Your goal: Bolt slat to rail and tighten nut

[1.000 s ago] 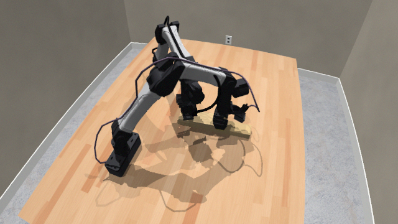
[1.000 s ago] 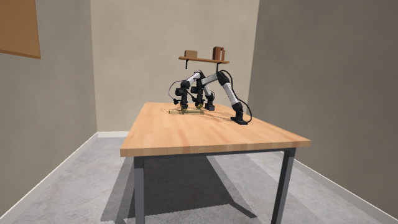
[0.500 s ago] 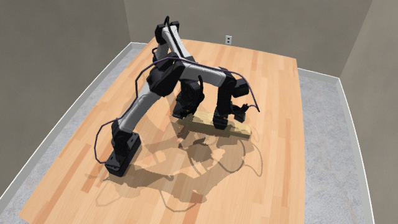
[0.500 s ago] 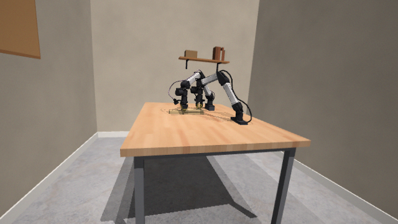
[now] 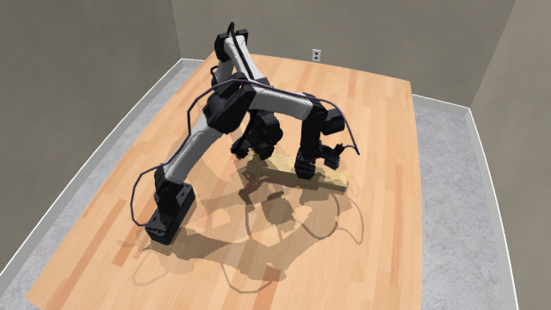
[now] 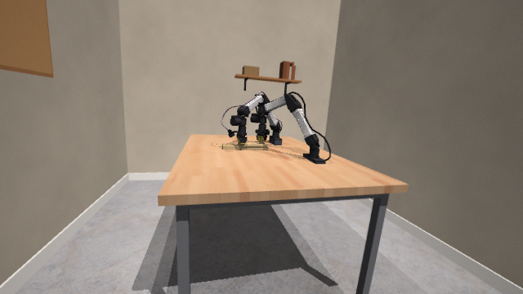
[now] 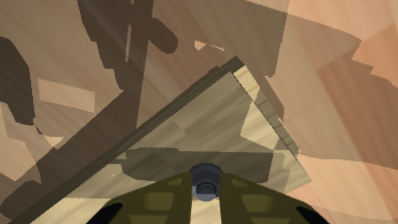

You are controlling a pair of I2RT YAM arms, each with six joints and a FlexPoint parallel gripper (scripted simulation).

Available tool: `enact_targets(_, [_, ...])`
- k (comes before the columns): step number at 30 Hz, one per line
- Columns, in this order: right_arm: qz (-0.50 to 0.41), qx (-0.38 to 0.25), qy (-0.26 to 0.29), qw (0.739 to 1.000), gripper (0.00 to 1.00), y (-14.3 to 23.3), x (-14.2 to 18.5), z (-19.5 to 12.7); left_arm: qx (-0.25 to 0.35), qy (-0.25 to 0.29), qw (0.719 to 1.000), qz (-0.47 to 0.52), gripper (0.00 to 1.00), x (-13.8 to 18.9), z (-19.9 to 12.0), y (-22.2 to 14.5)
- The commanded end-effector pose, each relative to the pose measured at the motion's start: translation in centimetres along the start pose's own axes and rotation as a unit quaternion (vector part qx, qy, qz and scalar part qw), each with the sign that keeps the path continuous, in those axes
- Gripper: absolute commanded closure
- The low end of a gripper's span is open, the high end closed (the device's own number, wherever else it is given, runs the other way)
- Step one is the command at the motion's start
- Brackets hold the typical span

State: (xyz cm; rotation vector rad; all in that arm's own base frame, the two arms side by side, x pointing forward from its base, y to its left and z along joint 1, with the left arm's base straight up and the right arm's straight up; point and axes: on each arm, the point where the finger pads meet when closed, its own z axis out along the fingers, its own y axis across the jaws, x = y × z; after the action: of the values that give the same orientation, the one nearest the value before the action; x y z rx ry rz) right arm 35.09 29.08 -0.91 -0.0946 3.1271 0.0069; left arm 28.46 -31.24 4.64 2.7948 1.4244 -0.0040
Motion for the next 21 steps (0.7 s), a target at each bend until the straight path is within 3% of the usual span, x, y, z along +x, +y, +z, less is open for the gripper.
enact_targets(1, [0.0,-0.005,-0.006,1.0,0.33,0.08,-0.32,-0.53,0.009,0.007,0.993,0.113,0.86,-0.14,0.38,0.12])
enact_targets(12, [0.0,-0.005,-0.006,1.0,0.33,0.08,-0.32,-0.53,0.01,0.005,0.961,0.275,0.86,-0.16,0.39,0.11])
enact_targets(21, [0.0,-0.005,-0.006,1.0,0.33,0.08,-0.32,-0.53,0.01,0.005,0.96,0.278,0.86,-0.16,0.39,0.11])
